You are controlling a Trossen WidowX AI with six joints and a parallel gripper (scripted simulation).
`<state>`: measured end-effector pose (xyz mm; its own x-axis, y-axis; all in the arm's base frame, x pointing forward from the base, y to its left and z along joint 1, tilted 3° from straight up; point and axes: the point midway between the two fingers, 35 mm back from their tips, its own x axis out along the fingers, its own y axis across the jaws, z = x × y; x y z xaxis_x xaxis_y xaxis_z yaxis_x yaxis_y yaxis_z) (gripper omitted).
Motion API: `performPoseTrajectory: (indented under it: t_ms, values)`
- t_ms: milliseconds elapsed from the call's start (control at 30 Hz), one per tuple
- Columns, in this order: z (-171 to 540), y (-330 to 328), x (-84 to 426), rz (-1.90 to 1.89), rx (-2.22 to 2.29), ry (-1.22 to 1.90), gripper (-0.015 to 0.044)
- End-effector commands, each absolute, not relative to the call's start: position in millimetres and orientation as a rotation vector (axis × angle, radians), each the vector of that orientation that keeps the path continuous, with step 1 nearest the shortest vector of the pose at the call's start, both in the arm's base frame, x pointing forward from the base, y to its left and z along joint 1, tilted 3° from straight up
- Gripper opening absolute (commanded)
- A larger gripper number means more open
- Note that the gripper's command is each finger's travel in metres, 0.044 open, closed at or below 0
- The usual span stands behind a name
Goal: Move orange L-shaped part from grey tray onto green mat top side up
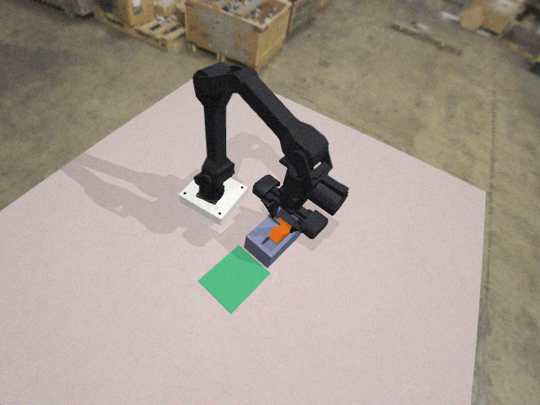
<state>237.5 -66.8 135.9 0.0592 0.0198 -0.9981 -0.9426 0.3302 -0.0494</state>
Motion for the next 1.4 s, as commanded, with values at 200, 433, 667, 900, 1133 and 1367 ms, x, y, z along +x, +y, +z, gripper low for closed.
performPoseTrajectory:
  t_ms: [200,433,667,900,1133,1367]
  values:
    - [120,-66,237,0.946,-0.965,1.286,0.028]
    - [108,-66,239,0.946,-0.965,1.286,0.028]
    - [97,-65,239,0.946,-0.965,1.286,0.028]
    - [86,-65,239,0.946,-0.965,1.286,0.028]
    - [78,-64,239,0.946,-0.965,1.286,0.028]
    - [82,-66,241,0.942,-0.972,1.284,0.0149]
